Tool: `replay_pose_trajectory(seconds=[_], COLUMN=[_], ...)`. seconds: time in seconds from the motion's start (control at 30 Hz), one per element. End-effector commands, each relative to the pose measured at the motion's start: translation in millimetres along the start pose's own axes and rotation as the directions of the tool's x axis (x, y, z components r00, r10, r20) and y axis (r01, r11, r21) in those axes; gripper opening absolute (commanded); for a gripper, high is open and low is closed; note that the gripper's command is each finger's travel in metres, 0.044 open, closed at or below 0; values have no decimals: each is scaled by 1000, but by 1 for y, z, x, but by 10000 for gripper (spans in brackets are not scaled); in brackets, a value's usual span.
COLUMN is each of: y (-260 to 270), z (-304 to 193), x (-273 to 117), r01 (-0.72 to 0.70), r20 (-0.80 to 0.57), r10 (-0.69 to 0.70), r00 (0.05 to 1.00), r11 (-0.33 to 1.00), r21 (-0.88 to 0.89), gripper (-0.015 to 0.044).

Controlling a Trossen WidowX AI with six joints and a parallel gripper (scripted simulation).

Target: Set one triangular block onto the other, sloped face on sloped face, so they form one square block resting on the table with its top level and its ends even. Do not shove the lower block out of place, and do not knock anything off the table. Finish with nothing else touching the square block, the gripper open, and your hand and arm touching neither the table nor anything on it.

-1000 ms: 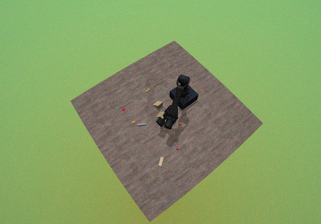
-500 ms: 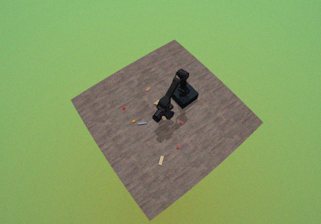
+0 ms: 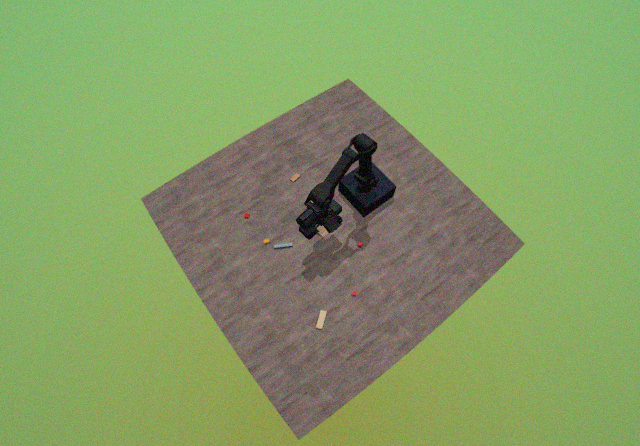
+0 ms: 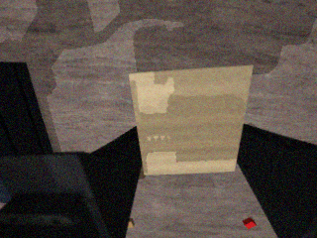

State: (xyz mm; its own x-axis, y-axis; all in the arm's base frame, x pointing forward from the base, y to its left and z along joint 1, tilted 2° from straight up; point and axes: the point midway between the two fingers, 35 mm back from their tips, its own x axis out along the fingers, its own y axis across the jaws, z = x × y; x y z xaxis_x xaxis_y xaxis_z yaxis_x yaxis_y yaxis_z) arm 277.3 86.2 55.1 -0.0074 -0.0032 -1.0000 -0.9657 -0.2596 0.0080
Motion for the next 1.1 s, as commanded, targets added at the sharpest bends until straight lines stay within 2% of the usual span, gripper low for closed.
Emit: replay_pose_trajectory(seconds=[0.0,0.7,1.07], y=[0,29,55], z=[-16,-110,-155], x=[-5,-28,-41], r01=[7,10,4], r20=[3,1,-10], r10=[-8,-10,-4], r00=[1000,1000,1000], r11=[1000,997,999], r21=[7,75,40], gripper=[0,0,0])
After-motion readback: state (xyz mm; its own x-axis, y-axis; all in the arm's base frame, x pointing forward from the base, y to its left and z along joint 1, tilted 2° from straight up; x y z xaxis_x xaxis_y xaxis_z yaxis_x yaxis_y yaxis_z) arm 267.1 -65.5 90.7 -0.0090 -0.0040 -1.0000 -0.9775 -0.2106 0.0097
